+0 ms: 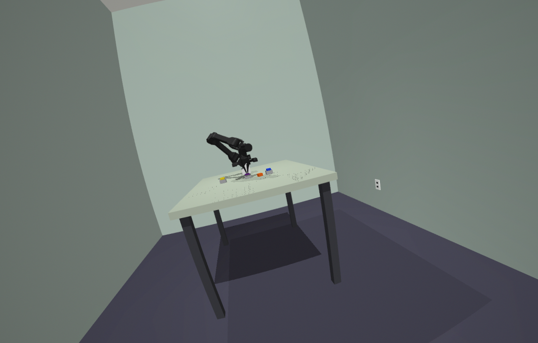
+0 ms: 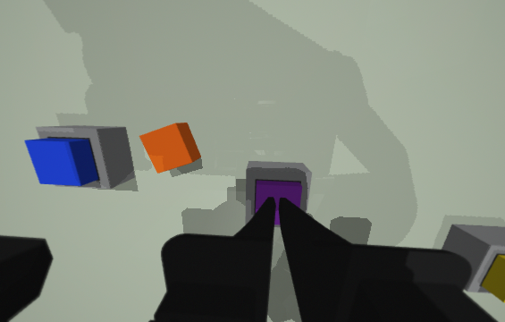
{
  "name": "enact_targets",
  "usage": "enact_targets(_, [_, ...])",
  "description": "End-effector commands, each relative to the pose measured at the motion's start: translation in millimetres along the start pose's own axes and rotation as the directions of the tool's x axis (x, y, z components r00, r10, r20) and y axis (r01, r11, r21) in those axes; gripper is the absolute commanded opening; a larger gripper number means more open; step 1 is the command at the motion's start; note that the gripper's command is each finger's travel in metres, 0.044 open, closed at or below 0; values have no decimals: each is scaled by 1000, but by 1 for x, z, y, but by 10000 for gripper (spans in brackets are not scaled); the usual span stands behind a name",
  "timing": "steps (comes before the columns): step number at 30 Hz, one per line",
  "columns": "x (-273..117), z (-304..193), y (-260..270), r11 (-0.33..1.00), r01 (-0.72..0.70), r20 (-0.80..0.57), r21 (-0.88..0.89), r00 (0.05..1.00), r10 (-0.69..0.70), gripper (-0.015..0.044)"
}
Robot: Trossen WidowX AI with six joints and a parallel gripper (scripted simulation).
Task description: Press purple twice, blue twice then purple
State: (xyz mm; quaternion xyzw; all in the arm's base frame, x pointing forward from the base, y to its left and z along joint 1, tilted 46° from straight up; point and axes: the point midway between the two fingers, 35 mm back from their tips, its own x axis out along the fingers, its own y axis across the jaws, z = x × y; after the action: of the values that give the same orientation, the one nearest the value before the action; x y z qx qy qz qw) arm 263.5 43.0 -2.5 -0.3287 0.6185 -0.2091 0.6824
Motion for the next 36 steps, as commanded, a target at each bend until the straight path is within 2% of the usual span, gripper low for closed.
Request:
enact_targets(1, [2,-2,-1,1000,5,-7,-4,1000,-5,20])
enact_targets(8, [2,-2,-1,1000,5,-7,-4,1000,-5,20])
enact_targets(13, [-31,-1,-1,1000,3,-7,-5,1000,-3,20])
enact_targets(36, [-3,-1,-1,1000,4,-7,-4,1000,-4,20])
